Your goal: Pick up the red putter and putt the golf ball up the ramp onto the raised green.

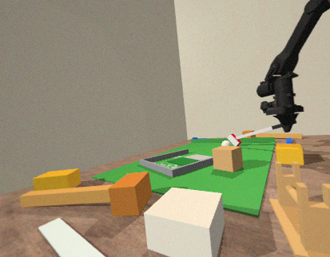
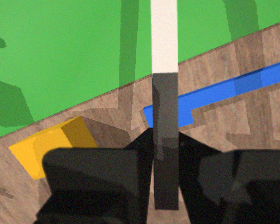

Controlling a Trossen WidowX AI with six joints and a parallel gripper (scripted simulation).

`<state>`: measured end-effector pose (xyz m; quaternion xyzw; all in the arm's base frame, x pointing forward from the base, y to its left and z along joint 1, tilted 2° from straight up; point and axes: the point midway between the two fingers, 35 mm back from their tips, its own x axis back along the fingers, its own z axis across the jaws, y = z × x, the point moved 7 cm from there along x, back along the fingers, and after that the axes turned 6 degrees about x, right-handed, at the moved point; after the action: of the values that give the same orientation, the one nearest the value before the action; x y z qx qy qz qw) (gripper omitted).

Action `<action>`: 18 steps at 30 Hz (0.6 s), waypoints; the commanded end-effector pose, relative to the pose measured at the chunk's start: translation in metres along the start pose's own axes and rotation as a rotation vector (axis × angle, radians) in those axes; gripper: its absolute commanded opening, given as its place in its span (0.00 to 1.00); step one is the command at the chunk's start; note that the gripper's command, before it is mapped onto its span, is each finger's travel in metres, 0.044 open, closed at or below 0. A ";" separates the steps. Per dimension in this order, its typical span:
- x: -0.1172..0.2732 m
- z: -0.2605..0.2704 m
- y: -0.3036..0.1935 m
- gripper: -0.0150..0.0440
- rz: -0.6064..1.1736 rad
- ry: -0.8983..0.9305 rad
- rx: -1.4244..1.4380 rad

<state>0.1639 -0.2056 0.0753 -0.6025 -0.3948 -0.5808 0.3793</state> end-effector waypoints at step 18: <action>0.008 0.137 0.016 0.25 -0.007 0.007 -0.004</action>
<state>0.2325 -0.0880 0.0723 -0.5983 -0.3951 -0.5821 0.3834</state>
